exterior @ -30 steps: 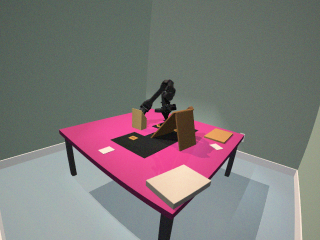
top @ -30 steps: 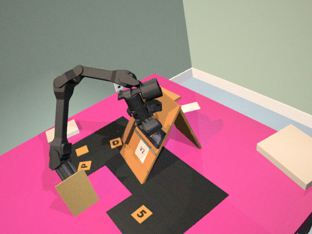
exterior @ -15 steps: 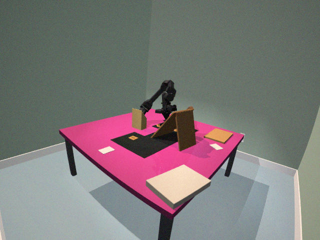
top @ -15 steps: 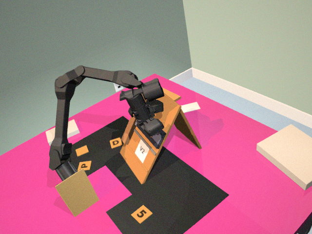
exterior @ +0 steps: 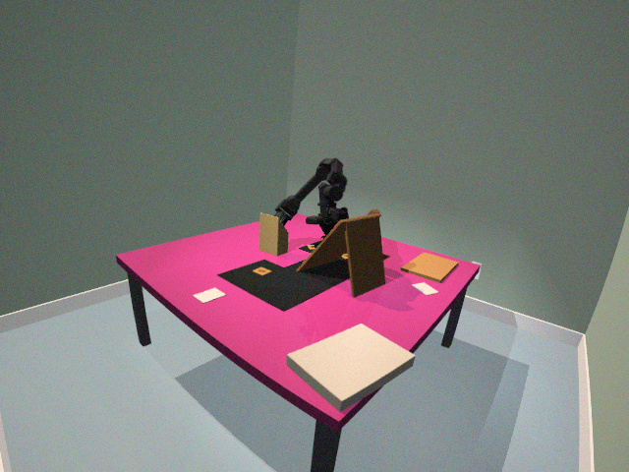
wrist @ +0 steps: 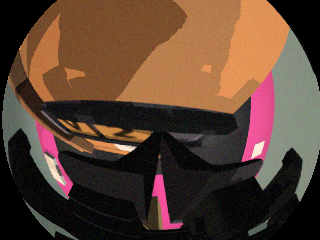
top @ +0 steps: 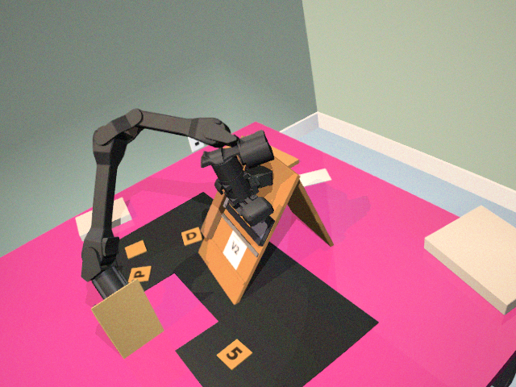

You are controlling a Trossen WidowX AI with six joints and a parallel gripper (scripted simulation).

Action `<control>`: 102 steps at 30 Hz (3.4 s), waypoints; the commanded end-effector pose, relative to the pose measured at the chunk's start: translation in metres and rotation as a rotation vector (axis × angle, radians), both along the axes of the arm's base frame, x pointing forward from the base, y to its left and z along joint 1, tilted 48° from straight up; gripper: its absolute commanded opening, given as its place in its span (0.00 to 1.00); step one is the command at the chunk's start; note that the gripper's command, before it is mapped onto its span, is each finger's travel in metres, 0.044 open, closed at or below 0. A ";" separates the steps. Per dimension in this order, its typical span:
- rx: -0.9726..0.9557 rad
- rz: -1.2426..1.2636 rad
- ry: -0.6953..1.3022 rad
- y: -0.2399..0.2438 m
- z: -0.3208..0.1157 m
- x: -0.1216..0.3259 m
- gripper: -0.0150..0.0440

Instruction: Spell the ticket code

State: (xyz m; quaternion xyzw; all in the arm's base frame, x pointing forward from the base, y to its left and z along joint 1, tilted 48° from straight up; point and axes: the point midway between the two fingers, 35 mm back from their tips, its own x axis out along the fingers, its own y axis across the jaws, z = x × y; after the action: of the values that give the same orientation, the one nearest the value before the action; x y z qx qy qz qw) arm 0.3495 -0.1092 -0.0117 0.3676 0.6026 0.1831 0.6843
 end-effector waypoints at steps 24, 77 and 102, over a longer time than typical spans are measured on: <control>0.004 -0.005 0.000 0.005 0.007 0.001 0.25; 0.004 -0.005 0.002 -0.002 0.027 -0.021 0.25; -0.131 -0.511 -0.445 -0.030 0.142 -0.111 1.00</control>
State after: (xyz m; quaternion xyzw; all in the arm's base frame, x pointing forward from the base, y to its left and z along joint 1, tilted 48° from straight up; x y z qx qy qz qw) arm 0.2404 -0.1411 0.1296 0.4103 0.3427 0.0434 0.8440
